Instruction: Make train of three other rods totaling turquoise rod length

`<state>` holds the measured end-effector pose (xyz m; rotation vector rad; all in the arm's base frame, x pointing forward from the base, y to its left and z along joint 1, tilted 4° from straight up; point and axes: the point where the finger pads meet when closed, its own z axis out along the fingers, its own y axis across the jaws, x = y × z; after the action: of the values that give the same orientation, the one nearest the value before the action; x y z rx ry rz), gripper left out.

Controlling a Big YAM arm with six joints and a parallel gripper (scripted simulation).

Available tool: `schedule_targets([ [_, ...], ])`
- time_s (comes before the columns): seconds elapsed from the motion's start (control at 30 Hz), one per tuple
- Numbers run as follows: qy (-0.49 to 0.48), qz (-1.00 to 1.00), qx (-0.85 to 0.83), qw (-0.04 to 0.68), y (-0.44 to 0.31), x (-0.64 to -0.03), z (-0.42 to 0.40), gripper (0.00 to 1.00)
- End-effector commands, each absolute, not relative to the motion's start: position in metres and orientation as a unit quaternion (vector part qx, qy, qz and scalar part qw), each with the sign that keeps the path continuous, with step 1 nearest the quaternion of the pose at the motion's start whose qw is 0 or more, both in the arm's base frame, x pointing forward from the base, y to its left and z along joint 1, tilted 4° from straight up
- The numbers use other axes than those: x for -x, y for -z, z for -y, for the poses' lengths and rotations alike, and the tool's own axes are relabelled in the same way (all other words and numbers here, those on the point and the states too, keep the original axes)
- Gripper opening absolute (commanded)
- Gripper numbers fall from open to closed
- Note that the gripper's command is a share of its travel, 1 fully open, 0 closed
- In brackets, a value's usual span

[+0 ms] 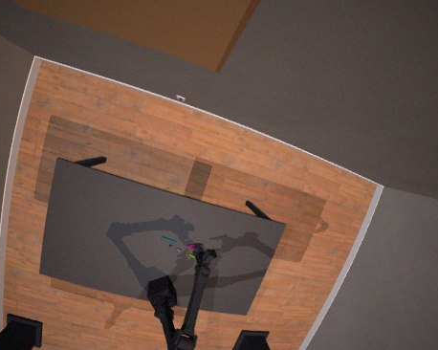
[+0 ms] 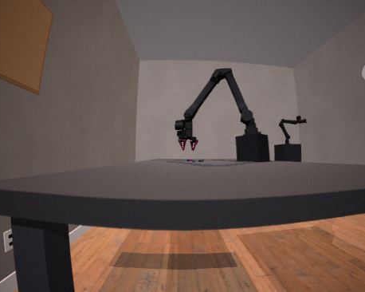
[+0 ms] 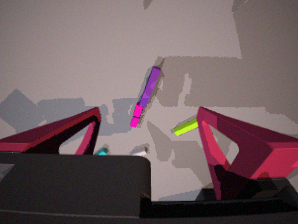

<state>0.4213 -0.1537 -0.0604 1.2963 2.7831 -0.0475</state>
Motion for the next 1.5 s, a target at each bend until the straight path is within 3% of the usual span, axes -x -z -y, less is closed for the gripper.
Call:
schedule_targets([
  [0.0, 0.015, -0.884, -0.465, 0.034, 0.0673, -0.4213, 0.1486, 1.0],
  [0.37, 0.011, -0.826, -0.563, 0.035, 0.0678, -0.4201, 0.1478, 1.0],
  [0.4, 0.011, -0.826, -0.563, 0.035, 0.0678, -0.4201, 0.1479, 0.24],
  [1.47, 0.011, -0.826, -0.563, 0.035, 0.0678, -0.4201, 0.1479, 0.24],
])
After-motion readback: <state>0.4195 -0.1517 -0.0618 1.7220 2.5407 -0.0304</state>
